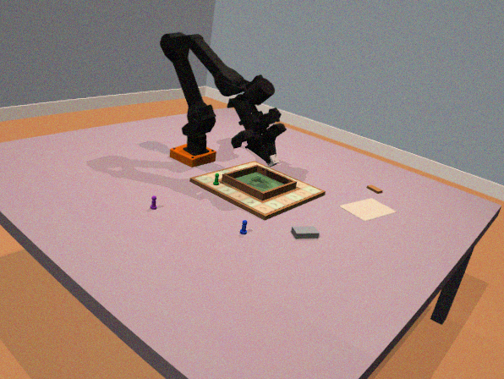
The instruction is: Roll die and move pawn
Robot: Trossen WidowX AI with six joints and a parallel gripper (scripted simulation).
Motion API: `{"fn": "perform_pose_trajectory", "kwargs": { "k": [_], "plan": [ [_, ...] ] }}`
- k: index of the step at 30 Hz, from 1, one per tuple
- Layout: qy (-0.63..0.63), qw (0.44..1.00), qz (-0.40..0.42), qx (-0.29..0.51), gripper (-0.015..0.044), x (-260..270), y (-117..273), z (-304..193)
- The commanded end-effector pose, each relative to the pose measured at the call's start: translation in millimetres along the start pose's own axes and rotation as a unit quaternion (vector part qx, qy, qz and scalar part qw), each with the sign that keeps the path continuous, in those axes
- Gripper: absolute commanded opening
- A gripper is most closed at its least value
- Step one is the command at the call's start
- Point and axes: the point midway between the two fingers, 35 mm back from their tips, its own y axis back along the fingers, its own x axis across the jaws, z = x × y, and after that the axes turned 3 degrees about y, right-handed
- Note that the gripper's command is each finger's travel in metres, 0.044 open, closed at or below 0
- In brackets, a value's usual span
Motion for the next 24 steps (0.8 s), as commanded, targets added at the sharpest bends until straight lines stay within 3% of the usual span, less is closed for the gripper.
{"fn": "perform_pose_trajectory", "kwargs": {
  "k": [1,8,24],
  "plan": [
    [0.004,0.999,-0.004,-0.036,0.0,-0.1,0.6,-1.9],
    [0.004,0.999,-0.004,-0.034,0.0,1.1,37.3,-8.3],
    [0.006,0.999,-0.003,-0.036,0.0,1.3,37.5,-8.9]
  ]
}}
